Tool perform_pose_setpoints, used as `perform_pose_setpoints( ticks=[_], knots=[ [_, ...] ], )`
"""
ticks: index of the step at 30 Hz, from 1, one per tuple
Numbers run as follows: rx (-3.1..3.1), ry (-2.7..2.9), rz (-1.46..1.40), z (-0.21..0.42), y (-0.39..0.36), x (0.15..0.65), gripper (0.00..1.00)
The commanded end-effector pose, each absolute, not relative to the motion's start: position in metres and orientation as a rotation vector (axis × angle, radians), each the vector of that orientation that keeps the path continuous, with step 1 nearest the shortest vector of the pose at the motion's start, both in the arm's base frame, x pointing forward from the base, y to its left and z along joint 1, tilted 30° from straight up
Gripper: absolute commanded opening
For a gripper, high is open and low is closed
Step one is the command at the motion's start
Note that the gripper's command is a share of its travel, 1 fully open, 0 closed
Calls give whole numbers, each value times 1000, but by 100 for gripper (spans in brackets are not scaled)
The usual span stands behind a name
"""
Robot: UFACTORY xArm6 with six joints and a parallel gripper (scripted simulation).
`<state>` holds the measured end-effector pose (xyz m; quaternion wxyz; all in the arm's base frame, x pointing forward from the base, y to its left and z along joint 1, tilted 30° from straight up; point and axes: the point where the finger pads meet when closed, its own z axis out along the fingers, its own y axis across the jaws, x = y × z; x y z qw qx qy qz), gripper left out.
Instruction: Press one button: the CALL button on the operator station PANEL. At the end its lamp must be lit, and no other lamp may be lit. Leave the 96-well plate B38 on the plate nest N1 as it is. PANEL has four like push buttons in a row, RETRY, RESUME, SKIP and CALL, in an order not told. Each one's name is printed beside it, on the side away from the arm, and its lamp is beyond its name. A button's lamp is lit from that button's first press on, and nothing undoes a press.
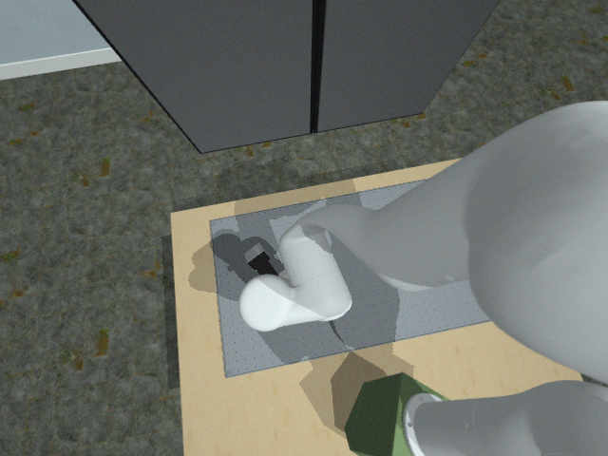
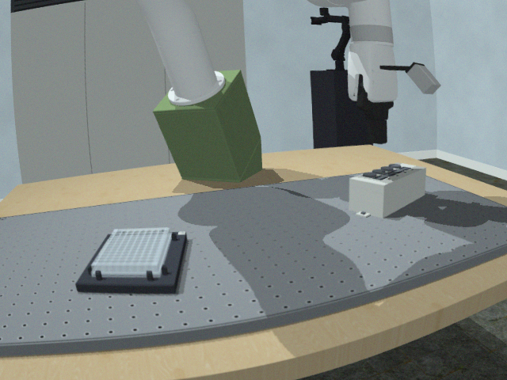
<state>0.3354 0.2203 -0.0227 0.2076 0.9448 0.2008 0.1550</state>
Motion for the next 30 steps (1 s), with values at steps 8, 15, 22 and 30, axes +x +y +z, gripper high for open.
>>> perform_pose_setpoints(
  ticks=[8,15,22,30],
  knots=[
    [2631,560,435,-39,215,343,0],
    [2631,560,435,-41,214,345,0],
    [2631,560,435,-41,214,345,0],
    [2631,560,435,-44,213,346,0]
  ],
)
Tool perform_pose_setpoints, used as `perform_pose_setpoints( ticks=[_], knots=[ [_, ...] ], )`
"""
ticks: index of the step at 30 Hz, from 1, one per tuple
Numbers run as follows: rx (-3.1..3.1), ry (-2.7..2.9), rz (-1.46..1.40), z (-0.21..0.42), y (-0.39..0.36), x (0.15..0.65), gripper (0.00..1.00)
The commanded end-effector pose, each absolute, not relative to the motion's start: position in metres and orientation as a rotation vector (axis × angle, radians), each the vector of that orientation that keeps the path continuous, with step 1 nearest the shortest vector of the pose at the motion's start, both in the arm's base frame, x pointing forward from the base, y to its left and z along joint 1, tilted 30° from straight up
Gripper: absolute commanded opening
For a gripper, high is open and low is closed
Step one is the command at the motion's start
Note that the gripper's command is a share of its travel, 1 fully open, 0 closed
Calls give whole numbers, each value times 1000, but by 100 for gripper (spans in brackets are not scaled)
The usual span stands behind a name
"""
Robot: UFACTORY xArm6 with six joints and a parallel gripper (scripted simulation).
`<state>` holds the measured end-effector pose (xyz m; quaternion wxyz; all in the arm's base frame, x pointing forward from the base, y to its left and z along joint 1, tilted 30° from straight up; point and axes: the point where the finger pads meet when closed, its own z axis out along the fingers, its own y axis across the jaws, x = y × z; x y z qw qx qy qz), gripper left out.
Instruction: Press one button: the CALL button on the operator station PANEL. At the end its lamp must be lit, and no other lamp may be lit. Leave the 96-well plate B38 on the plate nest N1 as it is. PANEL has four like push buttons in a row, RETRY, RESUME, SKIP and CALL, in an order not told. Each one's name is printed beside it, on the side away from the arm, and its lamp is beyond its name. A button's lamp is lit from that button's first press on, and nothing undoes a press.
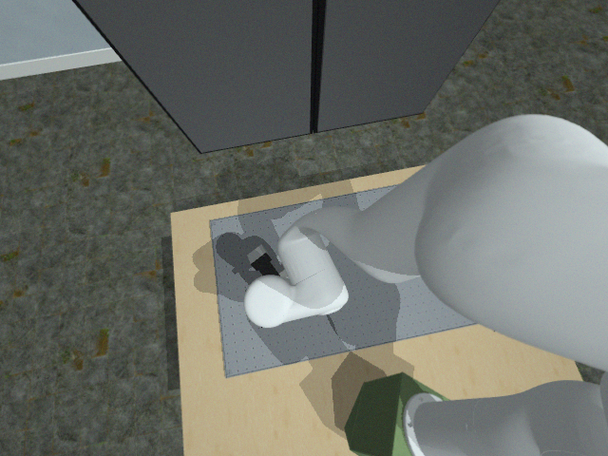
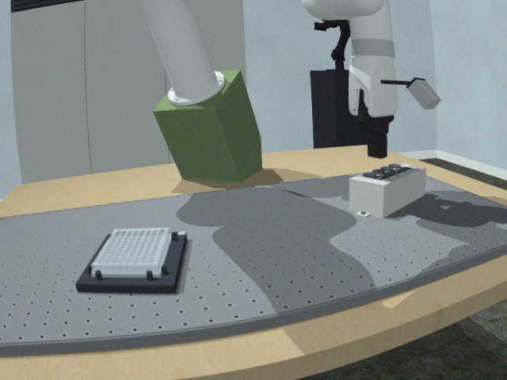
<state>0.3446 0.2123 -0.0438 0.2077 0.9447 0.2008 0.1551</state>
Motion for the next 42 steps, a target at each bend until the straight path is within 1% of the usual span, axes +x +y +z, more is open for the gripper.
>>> perform_pose_setpoints(
  ticks=[1,42],
  knots=[
    [2631,560,435,-45,213,346,0],
    [2631,560,435,-66,205,355,0]
  ],
)
